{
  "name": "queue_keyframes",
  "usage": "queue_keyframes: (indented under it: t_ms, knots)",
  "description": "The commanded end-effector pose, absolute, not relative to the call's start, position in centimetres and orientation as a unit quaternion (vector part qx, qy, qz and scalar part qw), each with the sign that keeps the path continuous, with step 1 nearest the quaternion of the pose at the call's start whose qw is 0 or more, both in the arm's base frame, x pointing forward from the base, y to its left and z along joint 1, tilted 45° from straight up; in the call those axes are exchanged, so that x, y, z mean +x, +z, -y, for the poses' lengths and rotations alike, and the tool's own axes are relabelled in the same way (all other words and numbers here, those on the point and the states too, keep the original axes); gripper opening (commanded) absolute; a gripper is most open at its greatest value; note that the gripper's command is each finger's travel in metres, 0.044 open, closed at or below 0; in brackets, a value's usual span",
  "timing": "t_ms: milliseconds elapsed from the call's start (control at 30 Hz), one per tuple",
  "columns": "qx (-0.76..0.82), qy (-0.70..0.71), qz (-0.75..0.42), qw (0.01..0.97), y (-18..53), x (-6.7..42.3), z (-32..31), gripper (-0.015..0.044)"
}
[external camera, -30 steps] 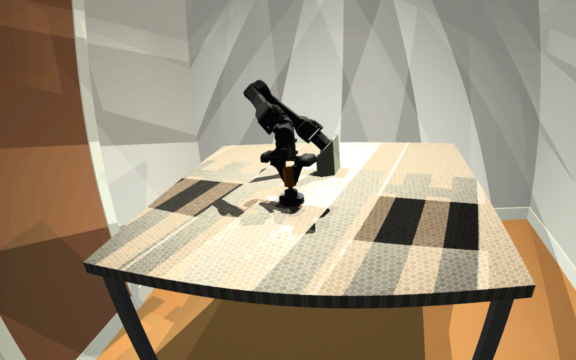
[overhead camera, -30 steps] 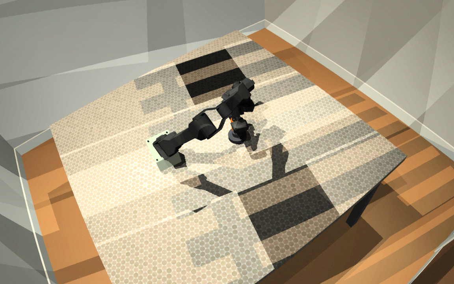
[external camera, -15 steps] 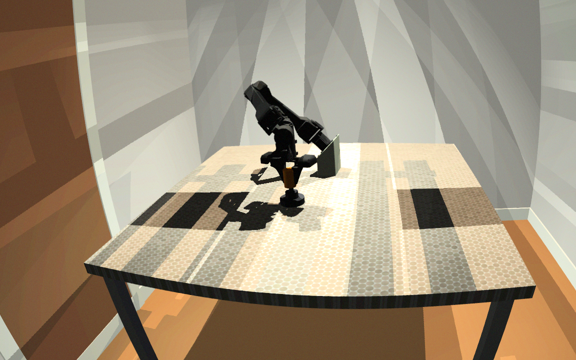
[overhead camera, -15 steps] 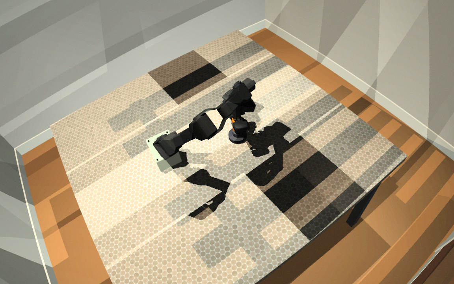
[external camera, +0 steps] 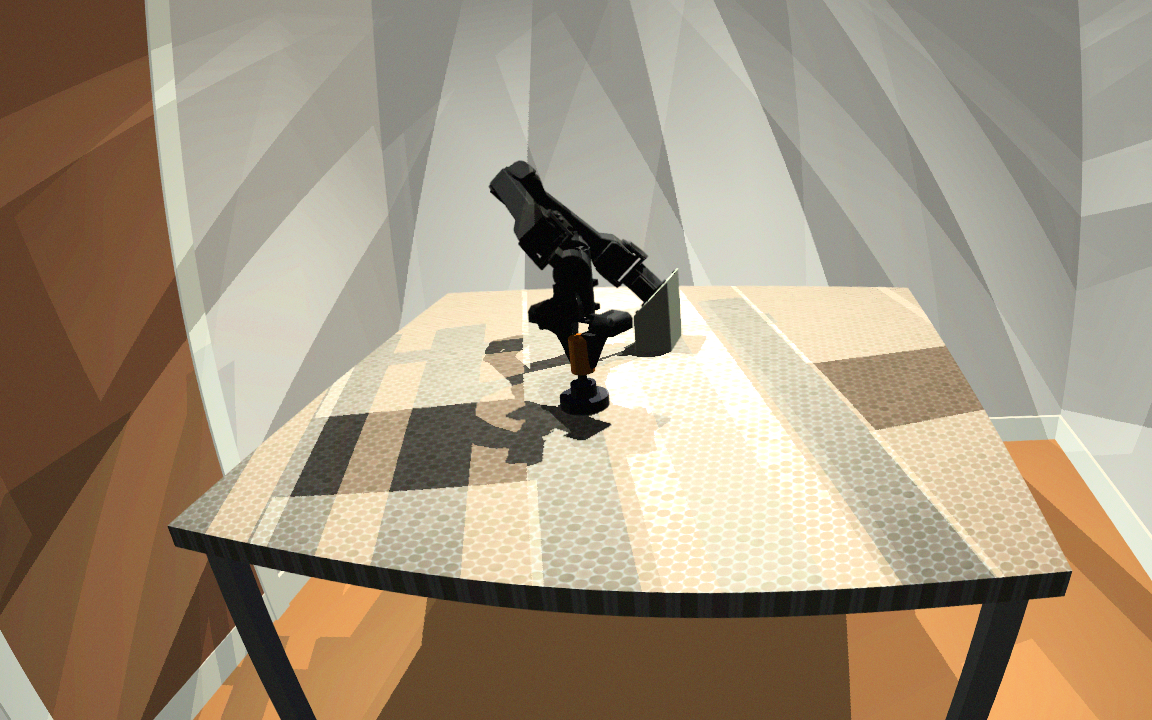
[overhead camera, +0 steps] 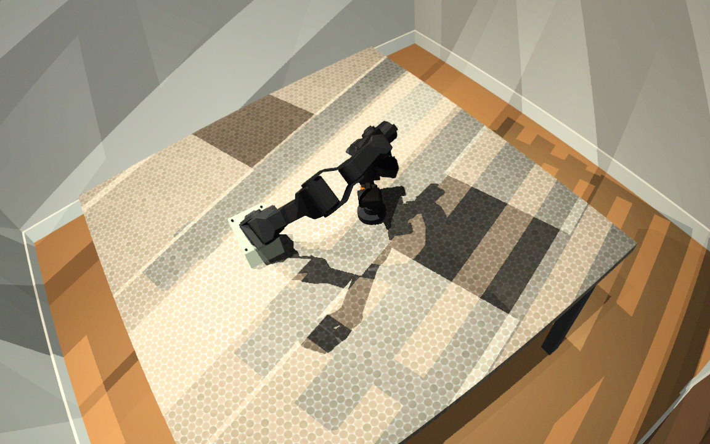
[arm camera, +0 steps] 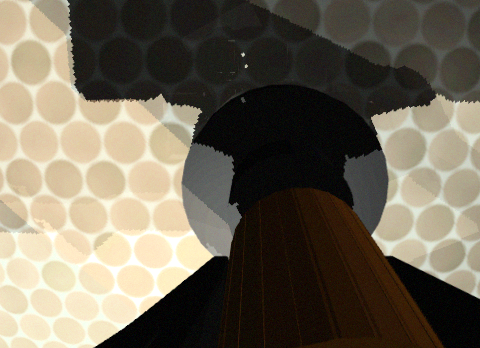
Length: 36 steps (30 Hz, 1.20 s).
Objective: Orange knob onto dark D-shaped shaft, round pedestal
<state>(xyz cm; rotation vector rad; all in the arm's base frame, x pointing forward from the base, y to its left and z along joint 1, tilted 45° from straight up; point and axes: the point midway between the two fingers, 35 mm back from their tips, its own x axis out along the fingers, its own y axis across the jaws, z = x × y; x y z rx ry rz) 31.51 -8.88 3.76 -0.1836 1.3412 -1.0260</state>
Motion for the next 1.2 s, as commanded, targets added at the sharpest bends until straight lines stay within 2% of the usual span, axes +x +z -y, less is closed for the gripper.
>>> queue_keyframes:
  t_ms: [0, 967, 1167]
  knots:
    - [-0.076, -0.456, -0.588, 0.664, 3.71, 31.61, 8.66, 0.0000]
    - [-0.076, -0.456, -0.588, 0.664, 3.89, 31.75, 8.65, 0.0000]
    - [-0.020, -0.504, -0.547, 0.668, 3.88, 31.78, 8.58, 0.0000]
